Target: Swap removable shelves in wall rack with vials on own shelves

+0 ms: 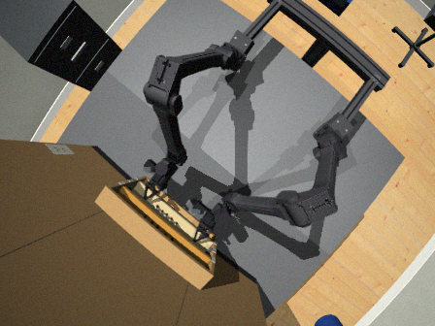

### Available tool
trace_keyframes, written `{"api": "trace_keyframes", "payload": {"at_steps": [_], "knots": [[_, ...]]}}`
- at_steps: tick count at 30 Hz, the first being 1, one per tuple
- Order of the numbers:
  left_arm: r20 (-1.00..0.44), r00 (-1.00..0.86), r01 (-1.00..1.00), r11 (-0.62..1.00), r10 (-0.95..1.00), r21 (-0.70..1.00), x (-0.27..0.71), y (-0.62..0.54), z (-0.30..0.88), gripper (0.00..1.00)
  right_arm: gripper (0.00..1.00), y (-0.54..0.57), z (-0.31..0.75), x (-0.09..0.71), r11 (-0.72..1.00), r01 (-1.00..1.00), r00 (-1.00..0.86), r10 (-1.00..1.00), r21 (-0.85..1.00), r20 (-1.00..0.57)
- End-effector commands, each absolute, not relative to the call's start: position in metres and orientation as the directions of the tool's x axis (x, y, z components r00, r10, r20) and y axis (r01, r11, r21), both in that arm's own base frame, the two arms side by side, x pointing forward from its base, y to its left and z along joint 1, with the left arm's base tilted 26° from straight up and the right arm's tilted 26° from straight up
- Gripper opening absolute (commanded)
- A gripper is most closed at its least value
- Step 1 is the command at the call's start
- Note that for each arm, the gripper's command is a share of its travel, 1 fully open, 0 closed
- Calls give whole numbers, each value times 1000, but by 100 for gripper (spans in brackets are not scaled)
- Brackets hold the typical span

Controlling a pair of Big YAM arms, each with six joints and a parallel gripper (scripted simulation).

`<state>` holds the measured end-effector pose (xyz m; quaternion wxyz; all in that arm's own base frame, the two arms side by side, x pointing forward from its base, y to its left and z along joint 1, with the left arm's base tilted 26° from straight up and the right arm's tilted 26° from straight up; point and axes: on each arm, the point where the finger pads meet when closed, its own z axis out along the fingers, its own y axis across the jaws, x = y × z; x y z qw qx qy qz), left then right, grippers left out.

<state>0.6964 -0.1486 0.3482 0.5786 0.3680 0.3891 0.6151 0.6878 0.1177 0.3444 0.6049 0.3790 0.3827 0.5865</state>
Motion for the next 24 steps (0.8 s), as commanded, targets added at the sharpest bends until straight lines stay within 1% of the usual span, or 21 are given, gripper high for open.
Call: {"api": "trace_keyframes", "payload": {"at_steps": [1,3,7,9,10,12,19,21,22,23,24], "knots": [[-10,-60,-433,-17,998,901,713,-143,350,84,84,113,351,711,18,-439,24,1000,898,-8],[-9,-59,-429,-17,998,903,711,-143,346,67,84,110,359,701,18,-453,29,1000,891,-6],[-14,-39,-448,-5,999,894,702,-158,361,34,51,112,357,700,20,-449,28,1000,893,-8],[-14,-39,-448,-5,999,894,702,-158,361,34,51,112,357,700,20,-449,28,1000,893,-8],[-13,-40,-447,-6,999,894,701,-158,361,27,42,114,357,699,17,-451,24,1000,892,-8],[-12,-39,-446,-6,999,895,701,-159,360,21,27,115,357,698,17,-454,23,1000,891,-7],[-6,-54,-444,-19,999,896,700,-150,359,0,7,119,354,695,20,-444,19,1000,896,-12],[-6,-54,-444,-19,999,896,699,-150,359,0,1,119,354,695,20,-444,19,1000,896,-12],[-6,-54,-444,-19,999,896,699,-150,359,11,0,119,354,695,20,-444,19,1000,896,-12],[-6,-54,-444,-19,999,896,699,-150,359,12,0,119,354,694,20,-444,19,1000,896,-12],[-6,-54,-444,-19,999,896,698,-150,359,12,11,119,354,693,20,-444,19,1000,896,-12]]}}
